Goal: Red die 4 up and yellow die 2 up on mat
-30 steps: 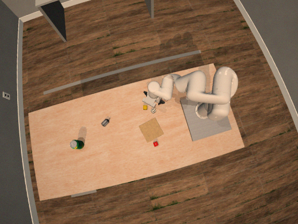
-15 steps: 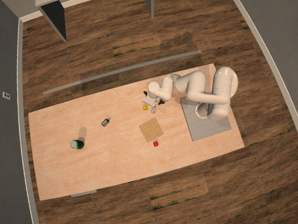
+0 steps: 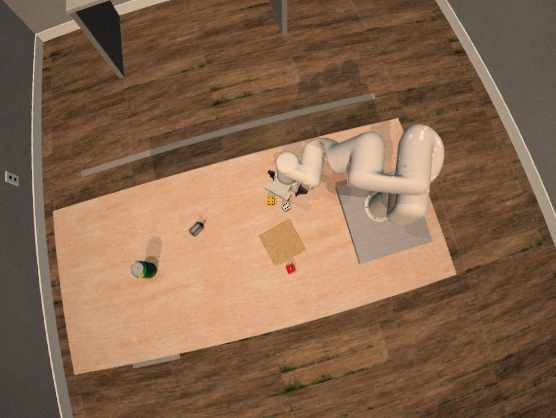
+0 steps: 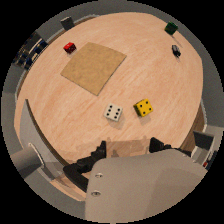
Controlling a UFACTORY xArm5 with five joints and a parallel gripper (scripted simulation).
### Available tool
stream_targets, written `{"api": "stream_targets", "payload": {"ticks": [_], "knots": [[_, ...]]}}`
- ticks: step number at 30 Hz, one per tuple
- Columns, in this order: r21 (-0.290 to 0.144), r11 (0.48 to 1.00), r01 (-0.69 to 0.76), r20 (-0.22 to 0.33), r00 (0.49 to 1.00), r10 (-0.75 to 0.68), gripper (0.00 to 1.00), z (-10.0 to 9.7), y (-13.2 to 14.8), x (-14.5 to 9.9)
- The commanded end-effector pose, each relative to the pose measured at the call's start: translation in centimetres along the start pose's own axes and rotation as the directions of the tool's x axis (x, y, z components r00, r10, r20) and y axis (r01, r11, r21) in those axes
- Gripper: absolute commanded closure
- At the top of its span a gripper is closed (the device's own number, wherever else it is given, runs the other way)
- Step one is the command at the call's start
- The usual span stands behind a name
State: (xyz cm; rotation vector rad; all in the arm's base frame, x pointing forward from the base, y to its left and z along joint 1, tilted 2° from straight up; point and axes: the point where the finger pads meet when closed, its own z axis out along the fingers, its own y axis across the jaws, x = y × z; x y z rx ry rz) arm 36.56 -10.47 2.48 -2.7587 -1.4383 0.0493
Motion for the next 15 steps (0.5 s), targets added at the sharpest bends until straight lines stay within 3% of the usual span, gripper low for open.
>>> {"api": "stream_targets", "payload": {"ticks": [1, 9, 15], "knots": [[-0.003, 1.000, 0.000, 0.000, 1.000, 0.000, 0.00, -0.1, -0.3, 0.6], [-0.005, 1.000, 0.000, 0.002, 1.000, 0.000, 0.00, -0.2, -1.7, 2.8], [-0.008, 1.000, 0.000, 0.006, 1.000, 0.000, 0.00, -0.2, -4.2, 6.4]]}}
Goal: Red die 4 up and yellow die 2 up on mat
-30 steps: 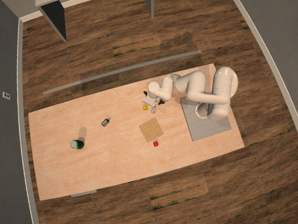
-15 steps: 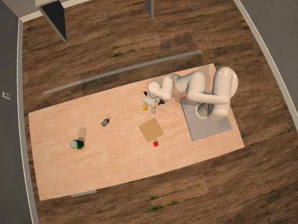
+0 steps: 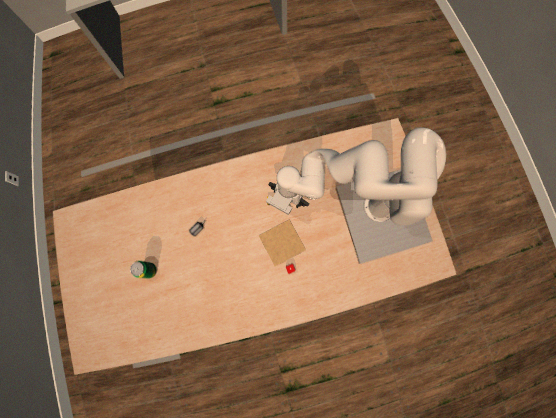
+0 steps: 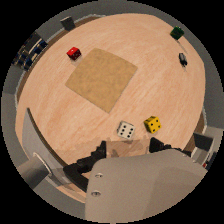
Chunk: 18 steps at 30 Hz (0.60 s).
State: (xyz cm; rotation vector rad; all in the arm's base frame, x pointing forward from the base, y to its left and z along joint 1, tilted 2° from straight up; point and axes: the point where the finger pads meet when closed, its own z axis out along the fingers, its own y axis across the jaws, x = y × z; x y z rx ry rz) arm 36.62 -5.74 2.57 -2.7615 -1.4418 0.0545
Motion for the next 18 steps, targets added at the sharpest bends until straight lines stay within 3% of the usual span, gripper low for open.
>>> {"api": "stream_targets", "payload": {"ticks": [1, 9, 11, 18], "knots": [[-0.006, 1.000, -0.001, 0.001, 1.000, 0.001, 0.00, -0.2, -2.0, 3.2], [-0.013, 1.000, -0.001, 0.006, 1.000, 0.001, 0.00, -0.3, -5.9, 9.1], [-0.013, 1.000, -0.001, 0.006, 1.000, 0.001, 0.00, -0.3, -5.9, 9.1], [-0.018, 1.000, -0.001, 0.007, 1.000, 0.001, 0.00, -0.4, -8.9, 13.7]]}}
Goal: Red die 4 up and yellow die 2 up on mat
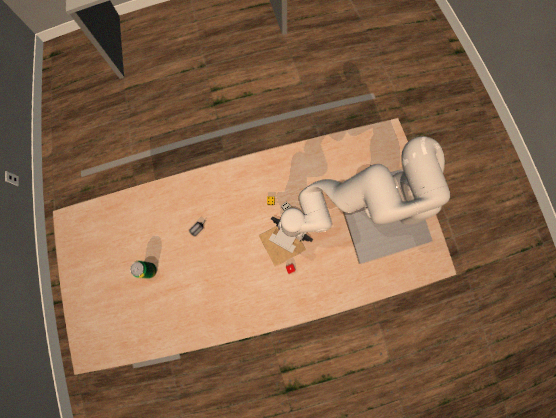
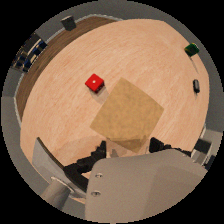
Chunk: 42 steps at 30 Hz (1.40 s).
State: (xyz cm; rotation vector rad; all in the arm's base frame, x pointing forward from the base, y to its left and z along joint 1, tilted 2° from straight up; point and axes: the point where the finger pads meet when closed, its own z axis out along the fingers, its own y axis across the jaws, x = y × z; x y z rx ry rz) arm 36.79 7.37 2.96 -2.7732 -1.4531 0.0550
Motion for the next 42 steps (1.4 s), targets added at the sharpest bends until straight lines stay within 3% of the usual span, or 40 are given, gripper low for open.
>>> {"api": "stream_targets", "payload": {"ticks": [1, 8, 42], "knots": [[-0.005, 1.000, -0.004, -0.001, 1.000, 0.004, 0.00, -0.2, -1.9, 3.3], [-0.007, 1.000, -0.004, -0.001, 1.000, 0.004, 0.00, -0.3, -3.4, 5.6], [-0.008, 1.000, -0.004, -0.001, 1.000, 0.004, 0.00, -0.3, -3.6, 5.9]]}}
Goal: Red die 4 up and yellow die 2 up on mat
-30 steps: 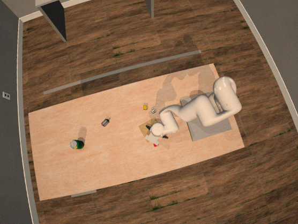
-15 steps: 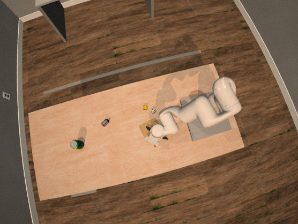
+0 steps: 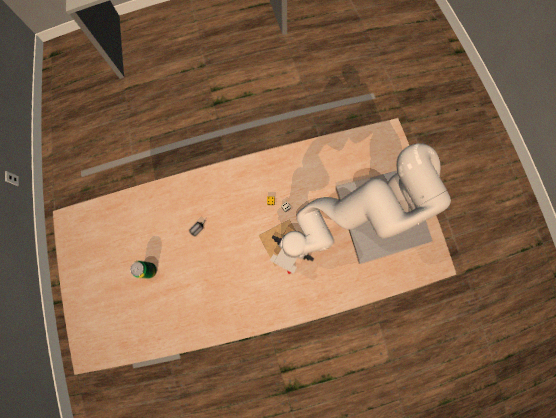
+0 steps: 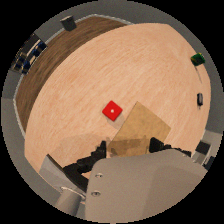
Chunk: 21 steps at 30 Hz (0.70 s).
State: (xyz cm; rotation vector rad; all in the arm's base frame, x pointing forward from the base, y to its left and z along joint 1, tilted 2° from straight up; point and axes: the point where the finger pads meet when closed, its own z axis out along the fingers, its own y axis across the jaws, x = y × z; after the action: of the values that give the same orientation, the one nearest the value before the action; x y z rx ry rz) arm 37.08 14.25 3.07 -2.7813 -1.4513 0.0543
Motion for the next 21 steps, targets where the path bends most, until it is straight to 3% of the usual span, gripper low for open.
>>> {"api": "stream_targets", "payload": {"ticks": [1, 13, 21], "knots": [[-0.002, 1.000, 0.000, -0.003, 1.000, 0.000, 0.00, -0.1, 0.1, 0.1], [-0.002, 1.000, 0.000, -0.003, 1.000, 0.000, 0.00, -0.2, 0.1, 0.1], [-0.002, 1.000, 0.000, -0.003, 1.000, 0.000, 0.00, -2.2, 0.1, 0.0]]}}
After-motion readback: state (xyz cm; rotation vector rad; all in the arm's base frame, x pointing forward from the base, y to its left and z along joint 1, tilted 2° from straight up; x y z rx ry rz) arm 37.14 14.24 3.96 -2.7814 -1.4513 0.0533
